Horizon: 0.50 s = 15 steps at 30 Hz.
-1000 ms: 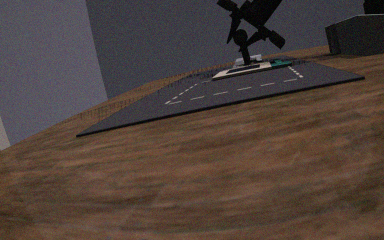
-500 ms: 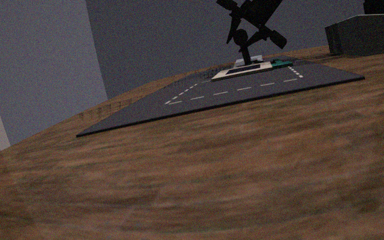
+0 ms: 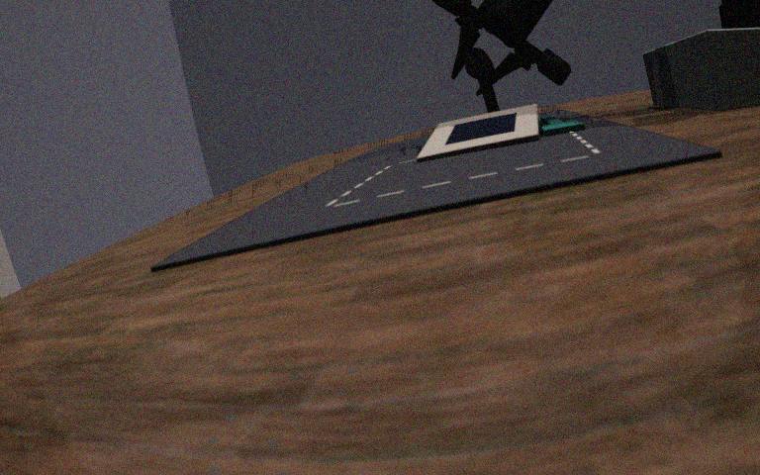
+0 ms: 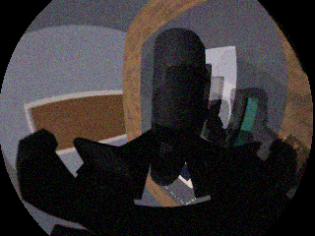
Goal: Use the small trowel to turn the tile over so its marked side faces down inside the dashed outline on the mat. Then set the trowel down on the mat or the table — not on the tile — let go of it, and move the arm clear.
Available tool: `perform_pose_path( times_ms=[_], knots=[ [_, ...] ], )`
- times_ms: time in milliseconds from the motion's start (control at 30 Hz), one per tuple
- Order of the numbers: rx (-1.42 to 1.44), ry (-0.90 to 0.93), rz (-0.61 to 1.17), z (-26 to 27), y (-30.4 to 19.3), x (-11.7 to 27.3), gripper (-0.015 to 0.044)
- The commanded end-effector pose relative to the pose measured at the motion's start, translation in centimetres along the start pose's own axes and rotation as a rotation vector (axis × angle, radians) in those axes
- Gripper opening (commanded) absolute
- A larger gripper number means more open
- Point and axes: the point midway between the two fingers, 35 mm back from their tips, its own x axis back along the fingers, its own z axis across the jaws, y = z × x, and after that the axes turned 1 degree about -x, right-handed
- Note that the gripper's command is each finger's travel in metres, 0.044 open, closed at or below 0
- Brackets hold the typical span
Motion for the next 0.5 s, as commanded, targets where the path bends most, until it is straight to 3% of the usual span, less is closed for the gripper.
perform_pose_path(
  times_ms=[0,467],
  knots=[
    [-0.004,0.035,0.009,1.8,-0.4,0.7,0.0000],
    [-0.005,0.035,0.010,3.4,-2.2,2.1,0.0000]
  ],
)
